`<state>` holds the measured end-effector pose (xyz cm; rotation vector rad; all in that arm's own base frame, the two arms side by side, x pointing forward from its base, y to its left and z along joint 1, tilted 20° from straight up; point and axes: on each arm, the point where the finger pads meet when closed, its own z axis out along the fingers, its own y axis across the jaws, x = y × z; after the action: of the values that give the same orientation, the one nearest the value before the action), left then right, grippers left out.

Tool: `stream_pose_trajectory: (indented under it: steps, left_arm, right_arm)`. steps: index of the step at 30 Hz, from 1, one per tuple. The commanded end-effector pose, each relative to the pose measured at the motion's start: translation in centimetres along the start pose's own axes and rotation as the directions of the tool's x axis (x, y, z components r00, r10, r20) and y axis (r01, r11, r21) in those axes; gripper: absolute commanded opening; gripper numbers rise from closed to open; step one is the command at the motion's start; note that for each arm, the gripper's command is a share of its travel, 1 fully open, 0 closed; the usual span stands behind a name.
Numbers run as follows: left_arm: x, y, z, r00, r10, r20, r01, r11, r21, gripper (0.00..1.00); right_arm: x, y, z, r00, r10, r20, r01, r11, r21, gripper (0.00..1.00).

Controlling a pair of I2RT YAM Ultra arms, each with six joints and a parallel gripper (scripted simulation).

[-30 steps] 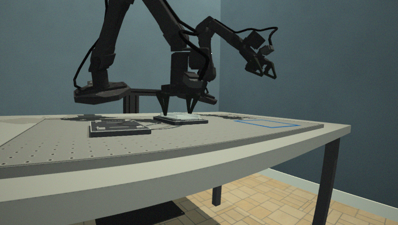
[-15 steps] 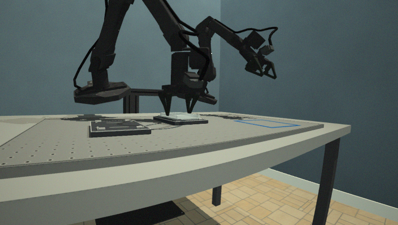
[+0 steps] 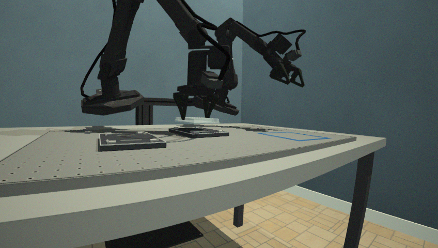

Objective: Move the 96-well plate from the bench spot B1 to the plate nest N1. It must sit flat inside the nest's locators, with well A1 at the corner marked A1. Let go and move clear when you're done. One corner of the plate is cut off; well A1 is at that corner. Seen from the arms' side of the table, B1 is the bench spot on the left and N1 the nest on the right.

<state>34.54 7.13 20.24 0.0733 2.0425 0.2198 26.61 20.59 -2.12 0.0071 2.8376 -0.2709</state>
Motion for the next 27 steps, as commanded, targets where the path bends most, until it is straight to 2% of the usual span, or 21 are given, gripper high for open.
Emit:
stream_pose_trajectory:
  steps: [1, 5, 7, 10, 12, 19, 21, 27]
  left_arm:
    - [0.1, -0.2, 0.0, 1.0, 0.008, 0.003, -0.008, 1.0, 0.01, 1.0]
    - [0.2, -0.3, 0.4, 1.0, 0.012, 0.006, -0.012, 1.0, -0.003, 1.0]
    - [-0.2, -0.9, 0.6, 1.0, 0.014, 0.021, -0.014, 1.0, -0.003, 1.0]
    - [-0.9, -3.8, 1.1, 0.997, 0.046, 0.059, -0.047, 0.999, 0.026, 1.0]
    - [-0.9, -3.8, 1.1, 0.997, 0.046, 0.059, -0.047, 0.999, 0.026, 1.0]
    - [-0.7, -14.4, 0.8, 0.981, 0.138, 0.139, -0.163, 0.969, 0.185, 1.0]
    - [-0.3, -17.4, 0.1, 0.973, 0.162, 0.162, -0.197, 0.953, 0.231, 1.0]
    - [1.9, -25.7, -3.4, 0.945, 0.222, 0.24, -0.3, 0.88, 0.368, 1.0]
  right_arm:
    - [-0.7, 0.4, -2.3, 1.0, 0.006, 0.025, -0.006, 1.0, -0.005, 0.78]
    - [-1.0, -0.3, -2.0, 0.999, -0.038, 0.021, 0.038, 0.999, -0.016, 0.78]
    - [-1.1, -1.6, -1.8, 0.997, -0.072, 0.008, 0.072, 0.997, -0.019, 0.78]
    - [-2.5, -5.2, -1.8, 0.996, -0.094, 0.002, 0.094, 0.995, -0.024, 0.78]
    - [-2.5, -5.2, -1.8, 0.996, -0.094, 0.002, 0.094, 0.995, -0.024, 0.78]
    - [-5.1, -12.8, -1.8, 0.998, -0.061, -0.016, 0.061, 0.998, -0.023, 0.78]
    - [-6.6, -14.3, -2.3, 0.999, -0.041, 0.004, 0.041, 0.999, -0.029, 0.78]
    - [-8.4, -18.9, -2.3, 1.0, 0.004, 0.007, -0.004, 1.0, -0.024, 0.78]
